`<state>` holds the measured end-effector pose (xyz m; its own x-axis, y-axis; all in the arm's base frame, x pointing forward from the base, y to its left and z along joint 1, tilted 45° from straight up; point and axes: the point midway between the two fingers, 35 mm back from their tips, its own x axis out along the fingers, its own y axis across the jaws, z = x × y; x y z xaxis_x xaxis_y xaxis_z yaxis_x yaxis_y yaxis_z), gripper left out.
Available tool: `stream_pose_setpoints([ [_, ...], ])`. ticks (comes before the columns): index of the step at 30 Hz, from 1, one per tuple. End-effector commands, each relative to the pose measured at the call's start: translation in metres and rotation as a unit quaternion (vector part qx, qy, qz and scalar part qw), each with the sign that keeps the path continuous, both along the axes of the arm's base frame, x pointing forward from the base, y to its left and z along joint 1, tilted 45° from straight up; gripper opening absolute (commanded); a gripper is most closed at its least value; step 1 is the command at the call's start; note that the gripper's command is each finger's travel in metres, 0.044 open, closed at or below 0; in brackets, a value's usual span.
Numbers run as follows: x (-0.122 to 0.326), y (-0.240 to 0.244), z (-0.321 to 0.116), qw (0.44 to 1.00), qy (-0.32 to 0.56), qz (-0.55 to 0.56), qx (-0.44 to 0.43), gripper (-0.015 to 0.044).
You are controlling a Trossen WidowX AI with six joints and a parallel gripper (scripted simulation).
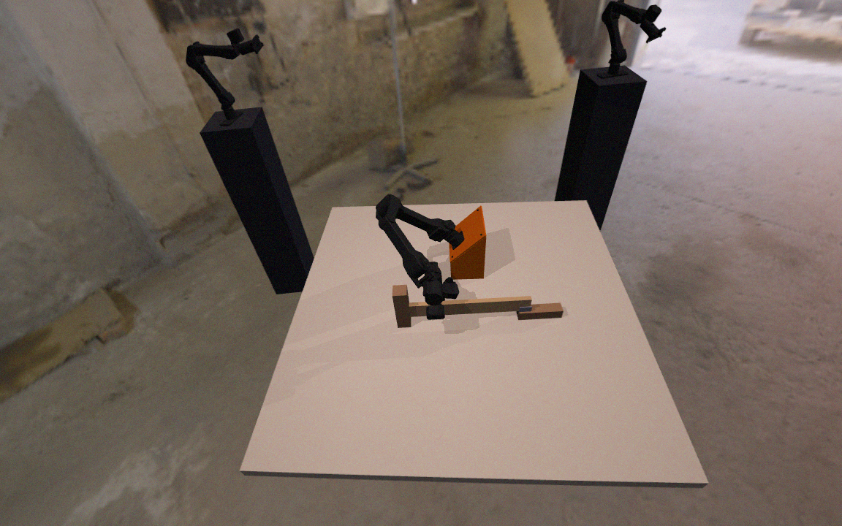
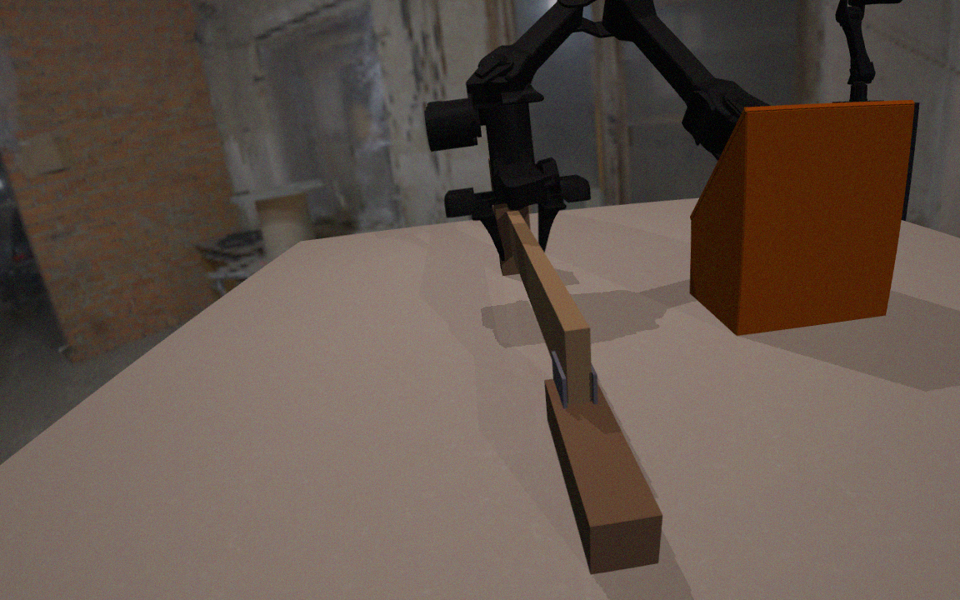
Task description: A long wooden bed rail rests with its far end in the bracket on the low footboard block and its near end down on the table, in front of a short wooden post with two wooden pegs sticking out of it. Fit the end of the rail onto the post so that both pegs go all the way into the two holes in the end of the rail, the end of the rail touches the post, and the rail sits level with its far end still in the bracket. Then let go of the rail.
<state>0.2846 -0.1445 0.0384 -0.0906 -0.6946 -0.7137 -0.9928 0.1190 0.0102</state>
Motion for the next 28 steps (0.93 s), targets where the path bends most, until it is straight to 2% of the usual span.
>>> stream_pose_setpoints([
  [1,0.0,0.0,0.0,1.0,0.0,0.0,0.0,0.0341],
  [5,0.0,0.0,0.0,1.0,0.0,0.0,0.0,0.044],
  [10,0.0,0.002,0.0,1.0,0.0,0.0,0.0,0.044],
  [15,0.005,0.043,0.0,1.0,-0.003,0.002,-0.001,0.044],
  [28,0.005,0.043,0.0,1.0,-0.003,0.002,-0.001,0.044],
])
